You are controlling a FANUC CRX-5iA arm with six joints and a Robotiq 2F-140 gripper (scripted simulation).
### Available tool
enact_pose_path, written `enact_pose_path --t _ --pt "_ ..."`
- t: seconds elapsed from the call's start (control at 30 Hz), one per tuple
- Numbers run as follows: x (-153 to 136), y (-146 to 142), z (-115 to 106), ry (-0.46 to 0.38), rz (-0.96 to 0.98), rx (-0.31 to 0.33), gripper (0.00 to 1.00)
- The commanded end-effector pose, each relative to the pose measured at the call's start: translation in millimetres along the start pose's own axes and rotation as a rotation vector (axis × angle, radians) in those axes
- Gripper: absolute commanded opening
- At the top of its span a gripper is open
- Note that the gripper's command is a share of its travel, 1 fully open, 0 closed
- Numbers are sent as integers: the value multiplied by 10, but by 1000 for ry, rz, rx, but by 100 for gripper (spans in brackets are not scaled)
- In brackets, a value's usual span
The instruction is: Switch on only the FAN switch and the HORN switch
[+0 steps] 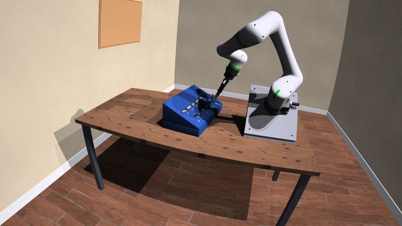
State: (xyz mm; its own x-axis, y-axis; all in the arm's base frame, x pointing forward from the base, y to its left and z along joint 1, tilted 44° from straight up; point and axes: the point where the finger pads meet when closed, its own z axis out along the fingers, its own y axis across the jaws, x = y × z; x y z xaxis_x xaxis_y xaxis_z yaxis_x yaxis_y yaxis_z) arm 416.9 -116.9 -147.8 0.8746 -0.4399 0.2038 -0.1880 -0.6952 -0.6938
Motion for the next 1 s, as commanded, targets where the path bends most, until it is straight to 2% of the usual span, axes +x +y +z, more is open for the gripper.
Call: enact_pose_path --t 0.0,0.8,0.97 --pt "2 2 -2 0 0 0 0" --pt "-120 2 -4 0 0 0 0" --pt "-120 2 -82 0 0 0 0"
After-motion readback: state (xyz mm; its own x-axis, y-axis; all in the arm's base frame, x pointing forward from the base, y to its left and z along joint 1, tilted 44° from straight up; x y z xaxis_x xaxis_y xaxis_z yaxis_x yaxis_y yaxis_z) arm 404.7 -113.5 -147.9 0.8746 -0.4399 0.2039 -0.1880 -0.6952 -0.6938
